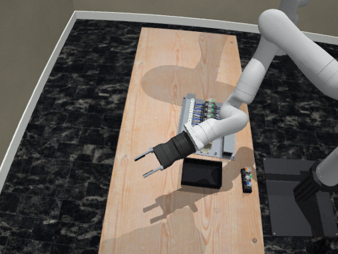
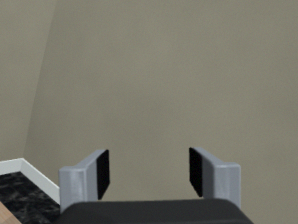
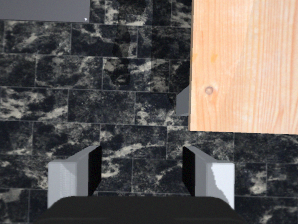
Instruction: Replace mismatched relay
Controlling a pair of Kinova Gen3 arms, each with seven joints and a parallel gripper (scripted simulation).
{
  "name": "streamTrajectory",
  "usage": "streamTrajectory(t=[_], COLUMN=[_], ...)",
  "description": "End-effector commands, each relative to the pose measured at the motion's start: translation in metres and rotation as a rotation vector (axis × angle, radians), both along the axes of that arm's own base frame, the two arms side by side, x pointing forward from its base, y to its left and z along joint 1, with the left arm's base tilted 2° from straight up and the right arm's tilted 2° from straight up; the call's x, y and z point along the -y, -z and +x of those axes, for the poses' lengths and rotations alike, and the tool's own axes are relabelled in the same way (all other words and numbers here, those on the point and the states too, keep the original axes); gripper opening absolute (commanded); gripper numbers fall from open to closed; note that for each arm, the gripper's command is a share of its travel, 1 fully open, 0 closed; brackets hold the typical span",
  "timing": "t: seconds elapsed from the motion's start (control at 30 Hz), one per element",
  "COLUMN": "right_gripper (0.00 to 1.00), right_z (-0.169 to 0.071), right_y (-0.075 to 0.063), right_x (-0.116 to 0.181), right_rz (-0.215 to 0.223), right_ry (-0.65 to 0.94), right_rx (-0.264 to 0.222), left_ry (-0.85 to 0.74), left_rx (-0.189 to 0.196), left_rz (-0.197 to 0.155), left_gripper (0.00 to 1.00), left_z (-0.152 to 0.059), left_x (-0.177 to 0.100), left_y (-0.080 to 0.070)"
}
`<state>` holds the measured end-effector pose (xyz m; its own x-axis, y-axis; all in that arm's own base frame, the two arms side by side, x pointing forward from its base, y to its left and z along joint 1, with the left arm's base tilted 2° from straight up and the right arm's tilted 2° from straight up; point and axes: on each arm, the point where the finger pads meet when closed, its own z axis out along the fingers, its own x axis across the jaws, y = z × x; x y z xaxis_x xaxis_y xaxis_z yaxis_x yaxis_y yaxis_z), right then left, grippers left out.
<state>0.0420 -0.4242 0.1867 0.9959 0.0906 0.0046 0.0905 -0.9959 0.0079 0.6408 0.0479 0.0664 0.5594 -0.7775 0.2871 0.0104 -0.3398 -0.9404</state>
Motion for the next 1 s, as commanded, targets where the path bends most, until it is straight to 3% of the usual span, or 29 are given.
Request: streamTrajectory(t=[0.0, 0.97], right_gripper=[1.00, 1.00], right_z=[-0.003, -0.015], right_y=[-0.002, -0.008], right_x=[0.001, 0.003], right_rz=[-0.006, -0.026], right_ry=[0.005, 0.027], right_rx=[0.000, -0.001], left_ry=[0.000, 0.000], left_rx=[0.003, 0.003], left_rz=[0.000, 0.000], left_gripper=[1.00, 1.00], left_z=[0.000, 0.000], left_x=[0.000, 0.000], left_y=[-0.001, -0.001])
